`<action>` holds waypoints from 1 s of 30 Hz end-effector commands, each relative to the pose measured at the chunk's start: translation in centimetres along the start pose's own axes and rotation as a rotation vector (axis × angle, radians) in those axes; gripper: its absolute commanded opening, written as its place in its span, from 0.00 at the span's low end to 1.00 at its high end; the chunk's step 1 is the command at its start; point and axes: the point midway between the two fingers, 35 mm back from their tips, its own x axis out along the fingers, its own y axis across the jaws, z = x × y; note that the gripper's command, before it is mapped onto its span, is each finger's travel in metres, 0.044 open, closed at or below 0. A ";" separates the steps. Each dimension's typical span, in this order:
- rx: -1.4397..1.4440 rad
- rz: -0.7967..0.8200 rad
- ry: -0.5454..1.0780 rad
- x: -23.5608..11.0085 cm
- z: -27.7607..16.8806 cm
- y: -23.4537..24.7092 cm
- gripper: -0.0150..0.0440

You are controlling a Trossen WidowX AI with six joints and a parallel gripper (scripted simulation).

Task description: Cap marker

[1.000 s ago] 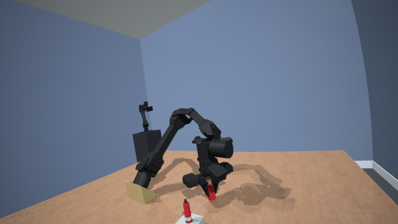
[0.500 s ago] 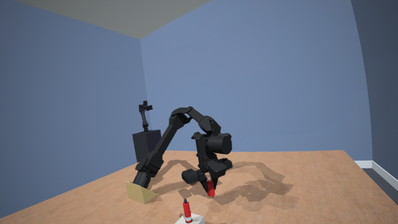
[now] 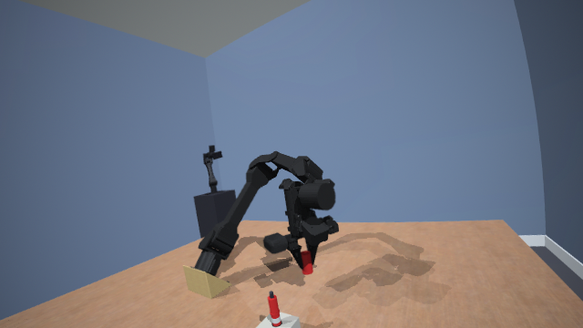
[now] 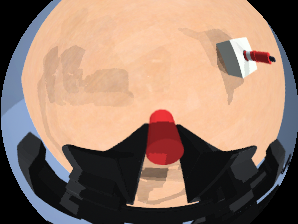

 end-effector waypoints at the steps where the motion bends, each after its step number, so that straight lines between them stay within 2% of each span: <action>1: -0.004 -0.004 -0.004 -0.8 0.1 -0.1 0.25; 30: 0.000 -0.023 -0.019 -5.1 7.4 -6.7 0.25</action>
